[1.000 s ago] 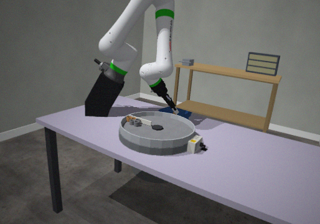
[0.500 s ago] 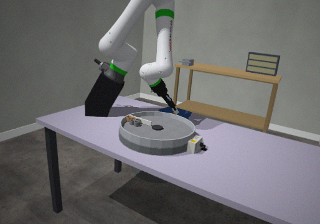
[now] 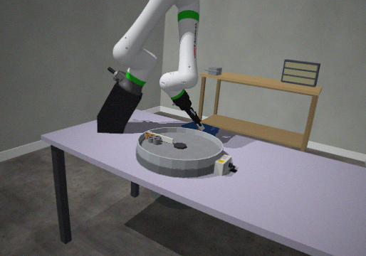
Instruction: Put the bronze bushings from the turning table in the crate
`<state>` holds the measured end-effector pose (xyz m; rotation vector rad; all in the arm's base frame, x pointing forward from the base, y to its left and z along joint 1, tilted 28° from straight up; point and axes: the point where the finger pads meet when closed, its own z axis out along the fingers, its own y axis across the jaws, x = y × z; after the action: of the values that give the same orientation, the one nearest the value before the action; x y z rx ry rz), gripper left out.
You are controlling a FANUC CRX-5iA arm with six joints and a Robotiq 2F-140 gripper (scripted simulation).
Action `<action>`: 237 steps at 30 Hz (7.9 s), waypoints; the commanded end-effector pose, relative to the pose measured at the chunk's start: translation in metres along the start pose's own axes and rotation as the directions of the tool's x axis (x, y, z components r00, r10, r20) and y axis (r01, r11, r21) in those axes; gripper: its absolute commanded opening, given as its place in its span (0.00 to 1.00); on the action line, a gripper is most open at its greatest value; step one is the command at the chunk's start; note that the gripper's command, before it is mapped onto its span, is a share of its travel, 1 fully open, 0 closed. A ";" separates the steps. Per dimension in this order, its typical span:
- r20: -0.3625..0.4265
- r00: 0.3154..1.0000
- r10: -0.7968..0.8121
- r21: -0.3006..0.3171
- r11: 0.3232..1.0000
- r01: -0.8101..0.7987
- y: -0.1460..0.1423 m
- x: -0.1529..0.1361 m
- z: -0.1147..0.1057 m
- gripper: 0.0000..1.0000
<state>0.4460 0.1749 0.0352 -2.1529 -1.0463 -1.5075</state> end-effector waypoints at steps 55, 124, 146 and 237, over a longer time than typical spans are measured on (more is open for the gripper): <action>0.000 1.000 0.000 0.000 1.000 0.000 0.000 -0.004 0.004 0.00; 0.000 1.000 0.000 0.000 1.000 0.000 -0.001 0.042 -0.050 0.07; 0.000 1.000 0.000 0.000 1.000 0.000 -0.001 0.051 -0.061 0.07; -0.006 0.990 0.141 -0.118 0.983 -0.141 0.032 -0.042 -0.139 0.06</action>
<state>0.3815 0.0837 0.0703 -2.2456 -0.8675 -1.5193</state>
